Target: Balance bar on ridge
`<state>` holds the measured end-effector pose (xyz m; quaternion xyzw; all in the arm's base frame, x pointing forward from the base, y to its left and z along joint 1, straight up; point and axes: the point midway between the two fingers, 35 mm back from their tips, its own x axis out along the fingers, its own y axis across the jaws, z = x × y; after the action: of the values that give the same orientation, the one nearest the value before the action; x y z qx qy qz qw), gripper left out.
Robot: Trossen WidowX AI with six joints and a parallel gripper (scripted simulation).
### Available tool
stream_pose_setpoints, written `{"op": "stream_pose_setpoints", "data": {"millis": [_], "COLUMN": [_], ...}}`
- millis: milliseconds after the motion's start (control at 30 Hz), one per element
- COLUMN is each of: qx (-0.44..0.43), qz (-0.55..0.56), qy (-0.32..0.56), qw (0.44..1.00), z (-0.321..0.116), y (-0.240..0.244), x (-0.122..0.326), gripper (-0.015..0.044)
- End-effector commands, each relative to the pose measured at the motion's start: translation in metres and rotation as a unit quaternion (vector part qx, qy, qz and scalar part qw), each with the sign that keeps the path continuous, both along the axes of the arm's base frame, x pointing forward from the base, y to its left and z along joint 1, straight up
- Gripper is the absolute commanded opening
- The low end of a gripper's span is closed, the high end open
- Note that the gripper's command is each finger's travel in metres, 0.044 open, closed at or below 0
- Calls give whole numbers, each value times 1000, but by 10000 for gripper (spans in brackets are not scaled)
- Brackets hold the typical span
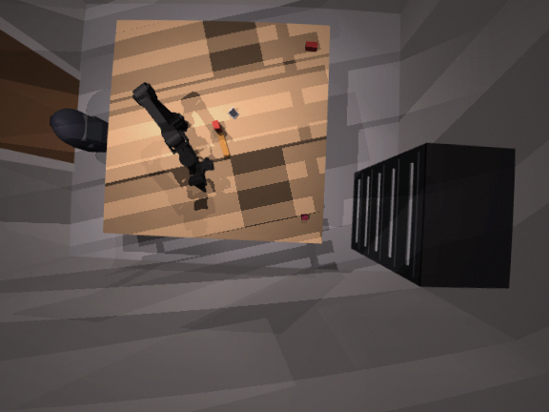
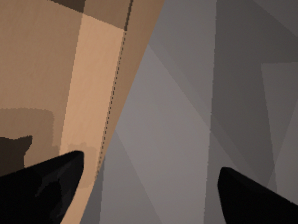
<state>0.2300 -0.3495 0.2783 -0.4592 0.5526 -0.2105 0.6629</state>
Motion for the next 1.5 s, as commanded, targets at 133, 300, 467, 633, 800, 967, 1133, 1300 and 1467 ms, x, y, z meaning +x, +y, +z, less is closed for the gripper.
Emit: {"op": "stream_pose_setpoints", "data": {"millis": [133, 300, 467, 633, 800, 967, 1133, 1300, 1467], "qx": [75, 125, 175, 222, 268, 310, 348, 381, 409], "qz": [-25, -48, -76, -107, -142, -180, -222, -267, -314], "qy": [-64, -99, -129, -155, -177, -195, -208, -218, -225], "qw": [995, 986, 973, 957, 936, 913, 887, 858, 827], "z": [-15, -26, -35, -45, -53, -62, -69, -76, -82], "y": [24, 40, 57, 74, 92, 109, 128, 146, 164], "x": [17, 26, 33, 39, 43, 47, 49, 49, 48], "gripper": [315, 315, 315, 315, 315, 315, 315, 315, 315]}}
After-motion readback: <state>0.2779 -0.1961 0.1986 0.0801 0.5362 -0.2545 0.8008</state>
